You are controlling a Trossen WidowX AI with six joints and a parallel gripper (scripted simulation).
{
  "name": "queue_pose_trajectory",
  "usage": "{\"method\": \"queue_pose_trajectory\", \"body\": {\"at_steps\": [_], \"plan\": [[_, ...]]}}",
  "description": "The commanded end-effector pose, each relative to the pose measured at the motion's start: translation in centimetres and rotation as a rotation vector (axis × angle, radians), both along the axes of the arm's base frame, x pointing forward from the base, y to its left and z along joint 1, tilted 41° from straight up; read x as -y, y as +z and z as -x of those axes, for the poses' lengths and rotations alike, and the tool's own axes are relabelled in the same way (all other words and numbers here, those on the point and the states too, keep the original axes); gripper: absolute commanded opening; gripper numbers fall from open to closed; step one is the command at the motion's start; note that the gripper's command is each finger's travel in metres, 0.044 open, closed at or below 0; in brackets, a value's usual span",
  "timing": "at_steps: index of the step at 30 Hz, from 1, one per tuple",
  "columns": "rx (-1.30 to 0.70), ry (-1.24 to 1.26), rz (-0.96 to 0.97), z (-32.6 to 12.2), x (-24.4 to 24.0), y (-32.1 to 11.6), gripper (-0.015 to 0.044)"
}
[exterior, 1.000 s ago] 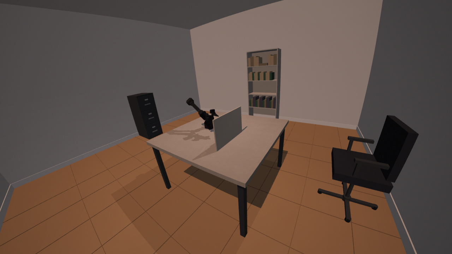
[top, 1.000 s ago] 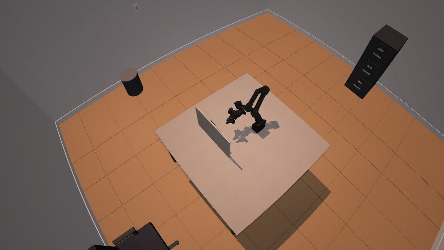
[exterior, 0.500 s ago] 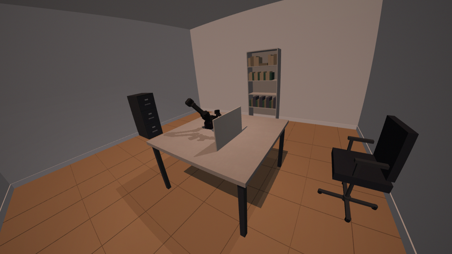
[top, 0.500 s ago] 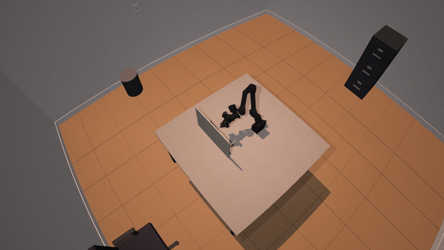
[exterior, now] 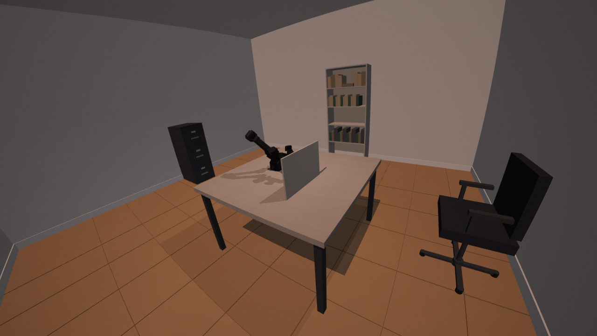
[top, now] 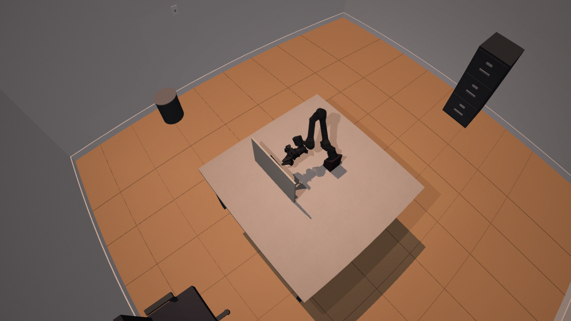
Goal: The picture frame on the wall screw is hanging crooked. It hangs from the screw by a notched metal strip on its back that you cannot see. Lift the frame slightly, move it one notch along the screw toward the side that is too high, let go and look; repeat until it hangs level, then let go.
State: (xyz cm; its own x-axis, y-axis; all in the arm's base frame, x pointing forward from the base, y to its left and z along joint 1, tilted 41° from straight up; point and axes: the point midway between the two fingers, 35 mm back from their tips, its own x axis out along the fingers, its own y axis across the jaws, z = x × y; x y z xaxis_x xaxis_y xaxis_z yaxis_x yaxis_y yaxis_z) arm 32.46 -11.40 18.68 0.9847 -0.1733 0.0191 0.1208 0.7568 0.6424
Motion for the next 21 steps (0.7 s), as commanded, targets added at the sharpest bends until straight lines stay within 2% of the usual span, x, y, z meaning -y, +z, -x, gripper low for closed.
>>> {"method": "queue_pose_trajectory", "body": {"at_steps": [1,21], "plan": [[0.003,-0.004,-0.002,-0.1,0.1,0.1,0.0260],[0.004,-0.004,-0.002,-3.2,0.7,0.2,0.0260]]}}
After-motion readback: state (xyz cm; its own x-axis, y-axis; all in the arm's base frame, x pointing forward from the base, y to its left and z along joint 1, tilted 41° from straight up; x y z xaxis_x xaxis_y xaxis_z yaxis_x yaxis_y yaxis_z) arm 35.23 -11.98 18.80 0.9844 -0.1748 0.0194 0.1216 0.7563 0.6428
